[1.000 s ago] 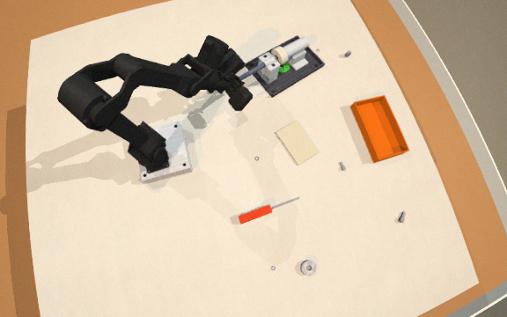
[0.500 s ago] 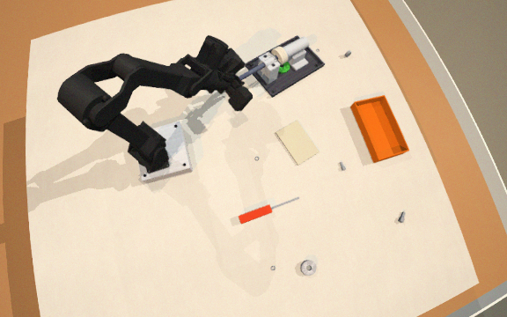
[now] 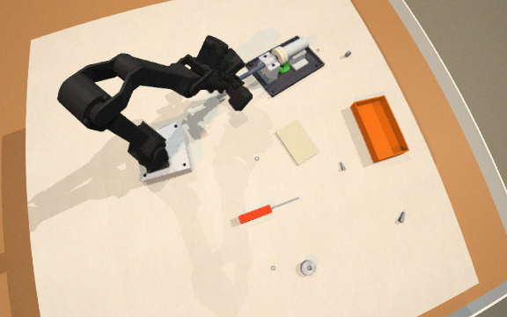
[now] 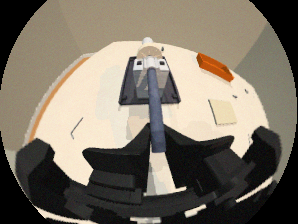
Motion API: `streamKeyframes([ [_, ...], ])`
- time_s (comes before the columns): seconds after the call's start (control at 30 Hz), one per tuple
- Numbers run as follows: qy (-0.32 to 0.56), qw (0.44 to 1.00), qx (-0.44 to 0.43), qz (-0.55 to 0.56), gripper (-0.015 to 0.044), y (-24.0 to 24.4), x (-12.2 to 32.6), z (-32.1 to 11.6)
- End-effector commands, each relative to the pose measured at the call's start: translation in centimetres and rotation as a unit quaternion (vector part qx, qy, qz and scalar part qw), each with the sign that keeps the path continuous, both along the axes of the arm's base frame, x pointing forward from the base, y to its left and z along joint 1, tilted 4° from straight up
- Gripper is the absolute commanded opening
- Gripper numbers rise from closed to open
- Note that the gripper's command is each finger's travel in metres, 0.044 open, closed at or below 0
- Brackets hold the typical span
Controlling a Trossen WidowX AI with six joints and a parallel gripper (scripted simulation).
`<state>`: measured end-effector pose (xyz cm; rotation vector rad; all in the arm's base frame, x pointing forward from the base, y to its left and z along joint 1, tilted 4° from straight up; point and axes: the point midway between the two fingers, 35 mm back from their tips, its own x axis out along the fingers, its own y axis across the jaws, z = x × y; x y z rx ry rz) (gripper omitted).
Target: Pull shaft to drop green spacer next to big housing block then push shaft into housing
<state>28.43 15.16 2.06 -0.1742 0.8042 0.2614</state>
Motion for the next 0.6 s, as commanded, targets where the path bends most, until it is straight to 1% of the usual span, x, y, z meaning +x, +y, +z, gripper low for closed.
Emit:
streamKeyframes([
  [0.0,-0.003,1.000,0.003,0.000,0.0000,0.14,0.25,0.21],
  [0.57,-0.003,1.000,0.003,0.000,0.0000,0.20,0.41,0.22],
])
